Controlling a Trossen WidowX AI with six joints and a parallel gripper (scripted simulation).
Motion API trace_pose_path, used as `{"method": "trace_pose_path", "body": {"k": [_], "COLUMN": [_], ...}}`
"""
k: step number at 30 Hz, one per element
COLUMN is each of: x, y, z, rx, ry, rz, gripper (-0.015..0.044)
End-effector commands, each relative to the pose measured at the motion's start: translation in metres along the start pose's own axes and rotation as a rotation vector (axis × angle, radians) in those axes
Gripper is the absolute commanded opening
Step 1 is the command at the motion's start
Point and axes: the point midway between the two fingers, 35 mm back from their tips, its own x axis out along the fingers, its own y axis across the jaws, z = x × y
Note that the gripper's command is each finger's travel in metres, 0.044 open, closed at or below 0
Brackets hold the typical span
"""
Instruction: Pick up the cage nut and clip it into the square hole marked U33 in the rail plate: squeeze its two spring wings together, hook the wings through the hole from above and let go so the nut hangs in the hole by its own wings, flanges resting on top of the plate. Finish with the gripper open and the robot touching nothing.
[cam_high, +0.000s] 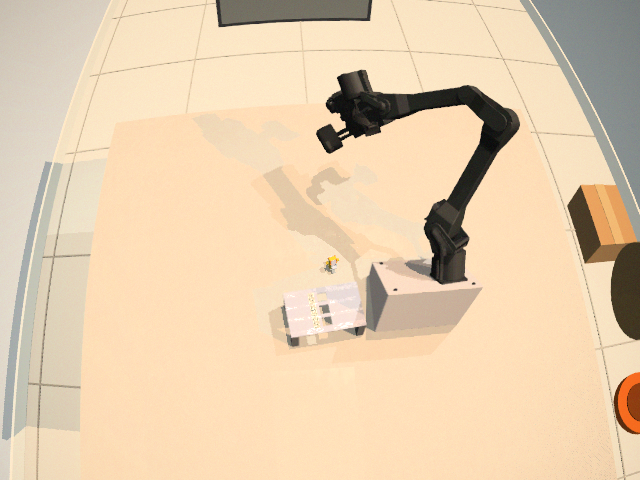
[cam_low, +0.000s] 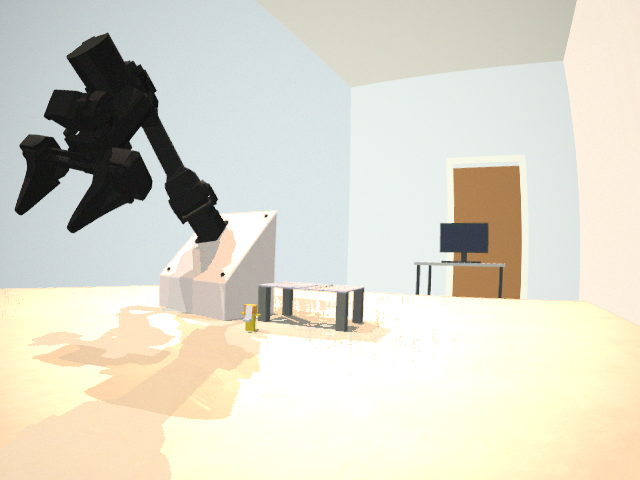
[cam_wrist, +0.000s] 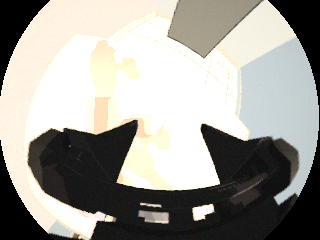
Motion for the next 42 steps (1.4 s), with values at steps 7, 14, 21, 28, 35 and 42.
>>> {"method": "trace_pose_path", "body": {"k": [7,14,21,28,35,42], "x": [-0.032,-0.089,-0.101,-0.101,-0.101,-0.101], "y": [0.132,0.18,0.182,0.182,0.182,0.182], "z": [-0.094,-0.184,-0.202,-0.202,-0.202,-0.202], "rx": [-0.606,-1.202,-1.336,-1.336,-1.336,-1.336], "ry": [0.194,0.27,0.276,0.276,0.276,0.276], "rz": [0.332,0.515,0.536,0.536,0.536,0.536], "gripper": [0.044,0.044,0.044,0.0309,0.0125,0.012]}}
